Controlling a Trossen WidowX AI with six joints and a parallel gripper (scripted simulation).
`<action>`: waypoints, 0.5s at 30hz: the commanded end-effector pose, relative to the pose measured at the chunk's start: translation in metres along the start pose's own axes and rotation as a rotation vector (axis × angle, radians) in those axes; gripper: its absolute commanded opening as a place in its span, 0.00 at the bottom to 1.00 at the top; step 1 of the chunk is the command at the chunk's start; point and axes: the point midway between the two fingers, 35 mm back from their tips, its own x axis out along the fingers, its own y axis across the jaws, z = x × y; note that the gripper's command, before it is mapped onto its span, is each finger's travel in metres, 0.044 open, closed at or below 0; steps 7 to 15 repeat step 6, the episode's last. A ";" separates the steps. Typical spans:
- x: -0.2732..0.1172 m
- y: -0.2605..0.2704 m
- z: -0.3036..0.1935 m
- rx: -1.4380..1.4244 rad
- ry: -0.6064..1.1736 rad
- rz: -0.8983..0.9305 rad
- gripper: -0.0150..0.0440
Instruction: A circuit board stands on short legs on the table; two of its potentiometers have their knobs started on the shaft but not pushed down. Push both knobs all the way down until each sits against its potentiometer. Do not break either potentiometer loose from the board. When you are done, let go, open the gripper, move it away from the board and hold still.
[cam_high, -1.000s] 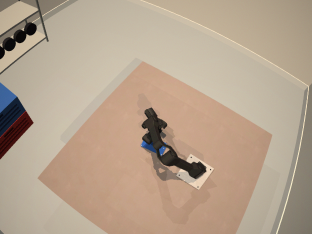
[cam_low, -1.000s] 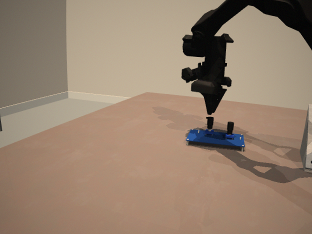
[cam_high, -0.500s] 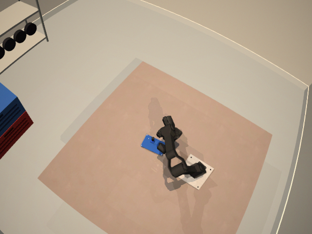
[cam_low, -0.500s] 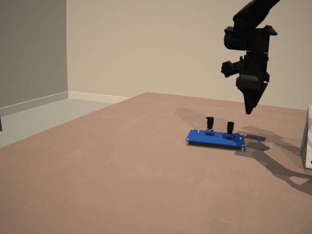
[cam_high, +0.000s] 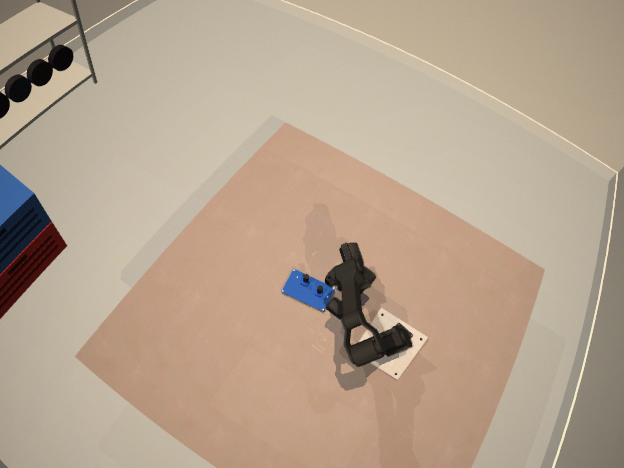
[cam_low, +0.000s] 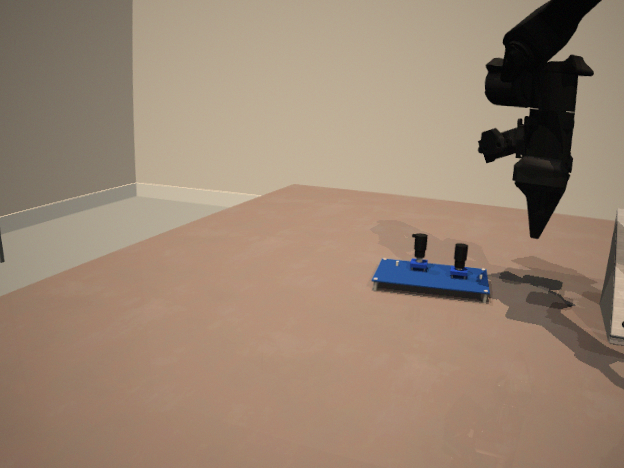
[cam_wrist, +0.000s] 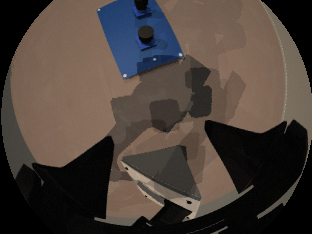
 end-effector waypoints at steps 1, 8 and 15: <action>0.001 0.000 -0.002 -0.004 0.004 -0.002 1.00; 0.001 0.000 -0.002 -0.004 0.004 -0.002 1.00; 0.001 0.000 -0.002 -0.004 0.004 -0.002 1.00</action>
